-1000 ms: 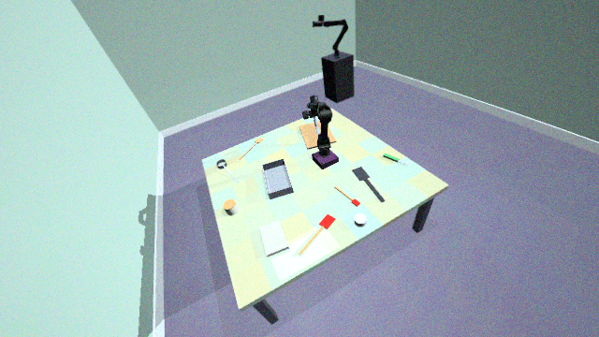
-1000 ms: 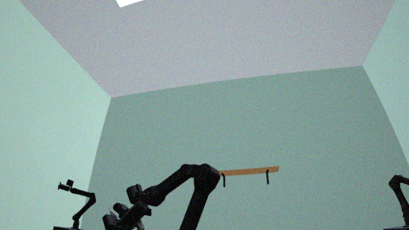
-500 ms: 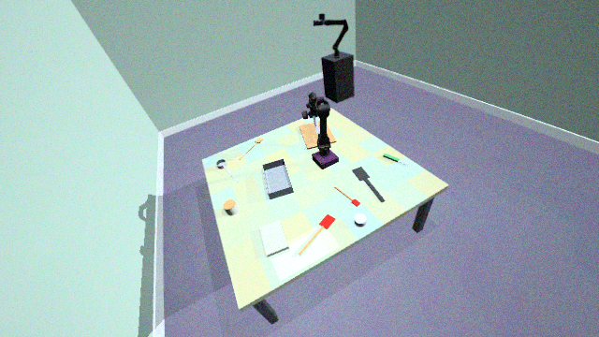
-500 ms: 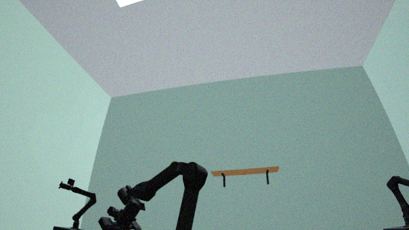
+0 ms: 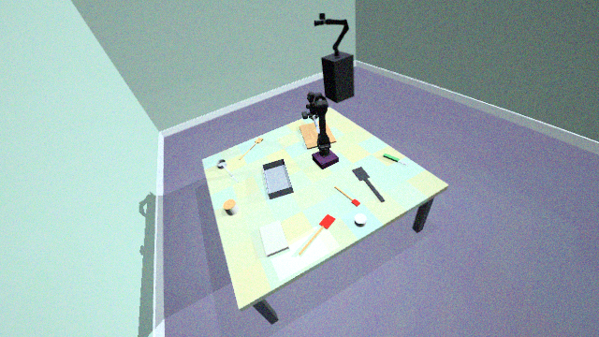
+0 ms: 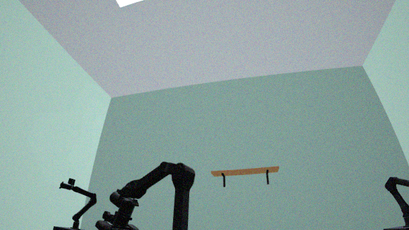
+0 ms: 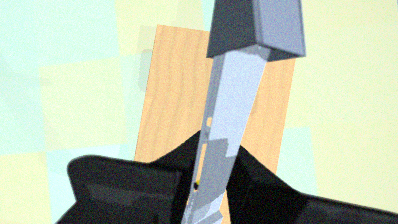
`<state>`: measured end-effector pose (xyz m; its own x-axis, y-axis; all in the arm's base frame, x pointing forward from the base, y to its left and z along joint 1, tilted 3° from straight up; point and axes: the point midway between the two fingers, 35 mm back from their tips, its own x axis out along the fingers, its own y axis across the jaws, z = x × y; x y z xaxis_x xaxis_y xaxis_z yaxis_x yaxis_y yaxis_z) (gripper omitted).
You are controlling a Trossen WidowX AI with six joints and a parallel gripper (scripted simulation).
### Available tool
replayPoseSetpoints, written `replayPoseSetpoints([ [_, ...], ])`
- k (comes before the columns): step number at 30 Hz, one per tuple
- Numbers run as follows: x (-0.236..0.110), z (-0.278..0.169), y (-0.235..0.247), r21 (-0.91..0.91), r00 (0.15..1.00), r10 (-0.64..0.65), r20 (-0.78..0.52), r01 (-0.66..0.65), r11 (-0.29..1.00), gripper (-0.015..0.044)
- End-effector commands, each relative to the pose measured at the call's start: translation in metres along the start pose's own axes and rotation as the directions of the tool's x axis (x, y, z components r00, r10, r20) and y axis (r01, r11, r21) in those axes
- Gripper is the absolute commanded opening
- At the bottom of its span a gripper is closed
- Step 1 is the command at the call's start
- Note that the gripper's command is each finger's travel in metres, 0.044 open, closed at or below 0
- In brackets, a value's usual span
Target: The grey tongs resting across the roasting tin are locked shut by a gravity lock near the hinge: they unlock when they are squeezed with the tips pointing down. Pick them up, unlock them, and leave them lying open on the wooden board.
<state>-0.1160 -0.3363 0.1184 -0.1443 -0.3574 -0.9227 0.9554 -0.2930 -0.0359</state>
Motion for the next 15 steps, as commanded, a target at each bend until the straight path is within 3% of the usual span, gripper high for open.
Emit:
replayPoseSetpoints([
  [1, 0.0027, 0.0009, -0.0006, 0.004, 0.998, -0.005, -0.069, 0.005, 1.000, -0.0150],
  [15, 0.0115, -0.0068, -0.0006, -0.005, 0.952, -0.013, -0.306, 0.012, 1.000, -0.0150],
])
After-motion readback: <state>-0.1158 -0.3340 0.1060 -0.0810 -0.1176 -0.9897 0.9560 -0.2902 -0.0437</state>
